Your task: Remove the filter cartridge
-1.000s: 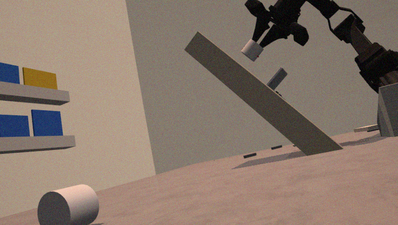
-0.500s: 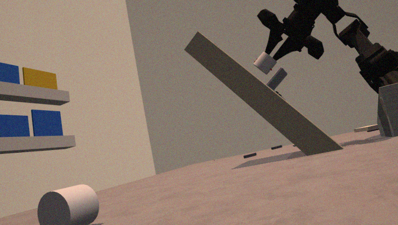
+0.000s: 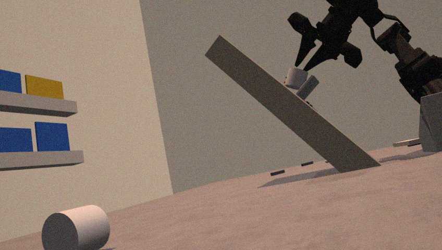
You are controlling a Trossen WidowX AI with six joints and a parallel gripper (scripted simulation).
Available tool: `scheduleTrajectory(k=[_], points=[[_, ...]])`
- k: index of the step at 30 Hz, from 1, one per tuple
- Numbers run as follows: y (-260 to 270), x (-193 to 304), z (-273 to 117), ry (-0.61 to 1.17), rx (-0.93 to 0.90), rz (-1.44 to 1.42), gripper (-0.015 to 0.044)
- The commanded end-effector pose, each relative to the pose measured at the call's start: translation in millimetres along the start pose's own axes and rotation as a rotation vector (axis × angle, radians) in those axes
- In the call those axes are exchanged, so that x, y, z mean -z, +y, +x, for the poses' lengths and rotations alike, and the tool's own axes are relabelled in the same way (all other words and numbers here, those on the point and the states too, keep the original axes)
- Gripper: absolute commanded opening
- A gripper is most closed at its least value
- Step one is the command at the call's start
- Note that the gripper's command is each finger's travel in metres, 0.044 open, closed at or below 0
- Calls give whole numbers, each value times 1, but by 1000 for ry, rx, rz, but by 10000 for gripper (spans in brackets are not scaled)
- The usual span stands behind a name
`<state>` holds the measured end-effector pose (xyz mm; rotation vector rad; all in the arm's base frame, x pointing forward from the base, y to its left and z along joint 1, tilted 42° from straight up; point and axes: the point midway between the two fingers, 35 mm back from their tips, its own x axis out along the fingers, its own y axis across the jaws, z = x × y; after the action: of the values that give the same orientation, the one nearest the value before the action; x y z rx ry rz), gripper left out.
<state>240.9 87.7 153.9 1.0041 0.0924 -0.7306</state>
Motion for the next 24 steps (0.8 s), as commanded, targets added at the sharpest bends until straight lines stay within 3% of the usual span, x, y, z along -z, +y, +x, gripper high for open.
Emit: scheduleTrajectory(k=[1, 7, 14, 18, 24], points=[[2, 0, 0, 0, -3, 2, 108], [-3, -1, 0, -1, -14, 15, 108], [65, 8, -9, -1, -14, 16, 108], [72, 9, -10, -2, -14, 16, 108], [99, 15, -32, 3, -12, 22, 265]])
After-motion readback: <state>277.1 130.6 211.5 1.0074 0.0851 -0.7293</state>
